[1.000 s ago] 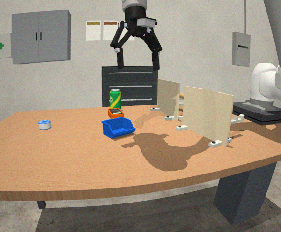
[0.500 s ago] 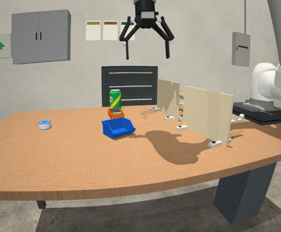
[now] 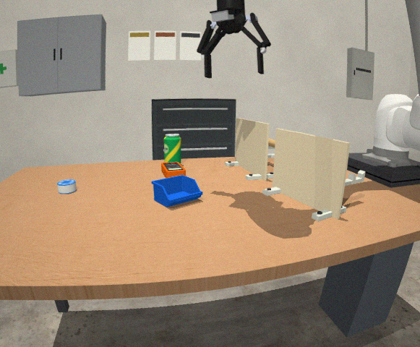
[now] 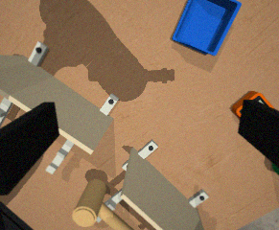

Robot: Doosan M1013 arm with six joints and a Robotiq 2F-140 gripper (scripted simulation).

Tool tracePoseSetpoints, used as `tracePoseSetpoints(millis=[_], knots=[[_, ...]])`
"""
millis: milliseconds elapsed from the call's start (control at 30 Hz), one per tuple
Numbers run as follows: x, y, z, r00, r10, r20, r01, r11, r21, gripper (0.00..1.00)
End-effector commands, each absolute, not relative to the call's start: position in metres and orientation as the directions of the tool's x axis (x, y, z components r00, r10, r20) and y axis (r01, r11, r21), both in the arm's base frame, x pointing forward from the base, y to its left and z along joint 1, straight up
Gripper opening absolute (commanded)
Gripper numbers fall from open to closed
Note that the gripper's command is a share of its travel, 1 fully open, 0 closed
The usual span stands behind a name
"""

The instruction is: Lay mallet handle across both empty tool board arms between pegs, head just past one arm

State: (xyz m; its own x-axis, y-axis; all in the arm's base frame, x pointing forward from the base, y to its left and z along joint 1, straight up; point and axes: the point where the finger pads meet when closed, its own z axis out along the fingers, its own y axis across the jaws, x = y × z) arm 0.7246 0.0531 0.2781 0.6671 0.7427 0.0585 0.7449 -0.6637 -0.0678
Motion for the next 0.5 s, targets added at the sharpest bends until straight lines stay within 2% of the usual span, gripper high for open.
tracePoseSetpoints(millis=[0, 133, 167, 467], knots=[[0.707, 0.039, 0.286, 0.78, 0.625, 0.026, 0.625, -0.778, -0.058, 1.0], [0.701, 0.034, 0.291, 0.826, 0.563, 0.018, 0.563, -0.825, -0.053, 1.0], [0.692, 0.028, 0.296, 0.877, 0.481, 0.01, 0.481, -0.875, -0.046, 1.0], [0.662, 0.007, 0.314, 0.987, 0.161, -0.005, 0.161, -0.987, -0.013, 1.0]])
